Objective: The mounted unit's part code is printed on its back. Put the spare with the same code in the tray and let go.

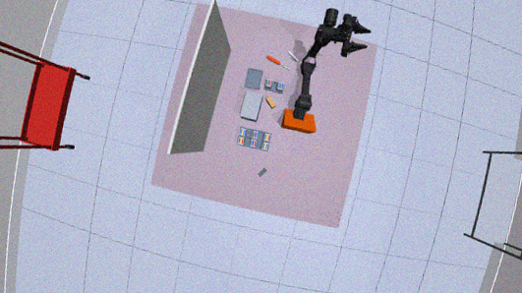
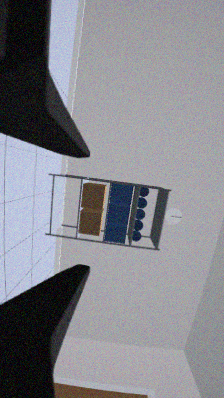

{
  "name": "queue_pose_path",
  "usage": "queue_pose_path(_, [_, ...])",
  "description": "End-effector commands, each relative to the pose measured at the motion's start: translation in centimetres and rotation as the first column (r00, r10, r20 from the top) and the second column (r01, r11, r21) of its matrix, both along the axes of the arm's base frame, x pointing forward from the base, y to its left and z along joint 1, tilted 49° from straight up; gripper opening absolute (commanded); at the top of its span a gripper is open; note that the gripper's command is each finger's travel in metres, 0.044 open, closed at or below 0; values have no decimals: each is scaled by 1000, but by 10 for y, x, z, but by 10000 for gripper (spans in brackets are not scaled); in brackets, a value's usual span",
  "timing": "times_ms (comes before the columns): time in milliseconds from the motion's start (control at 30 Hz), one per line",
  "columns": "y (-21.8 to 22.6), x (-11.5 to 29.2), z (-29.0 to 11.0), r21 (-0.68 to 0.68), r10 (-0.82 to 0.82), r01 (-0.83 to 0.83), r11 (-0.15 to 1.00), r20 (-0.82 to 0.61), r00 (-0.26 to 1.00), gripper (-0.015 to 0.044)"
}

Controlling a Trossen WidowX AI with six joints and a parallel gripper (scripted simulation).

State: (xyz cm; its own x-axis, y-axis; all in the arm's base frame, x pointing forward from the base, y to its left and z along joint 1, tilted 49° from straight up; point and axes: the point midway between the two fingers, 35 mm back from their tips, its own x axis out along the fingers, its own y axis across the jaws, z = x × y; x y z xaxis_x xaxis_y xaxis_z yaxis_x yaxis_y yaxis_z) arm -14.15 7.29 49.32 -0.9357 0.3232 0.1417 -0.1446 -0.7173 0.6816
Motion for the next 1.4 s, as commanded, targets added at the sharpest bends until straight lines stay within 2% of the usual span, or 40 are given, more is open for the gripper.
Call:
queue_pose_path(0, [0, 0, 0, 0, 0, 0, 1000, 0, 1000, 426])
queue_pose_path(233, [11, 2, 0, -24, -34, 34, 999, -5, 999, 440])
queue_pose_path(400, [92, 27, -8, -195, -283, 276, 941, -7, 959, 440])
queue_pose_path(567, [164, 71, -30, -350, -519, 503, 790, 54, 853, 440])
queue_pose_path(767, [229, 142, -72, -480, -728, 710, 515, 194, 658, 440])
queue_pose_path(967, [264, 223, -127, -545, -812, 822, 167, 397, 428, 440])
queue_pose_path(1167, [268, 304, -190, -518, -749, 833, -194, 627, 215, 440])
queue_pose_path(1367, [241, 378, -254, -390, -543, 765, -512, 837, 64, 440])
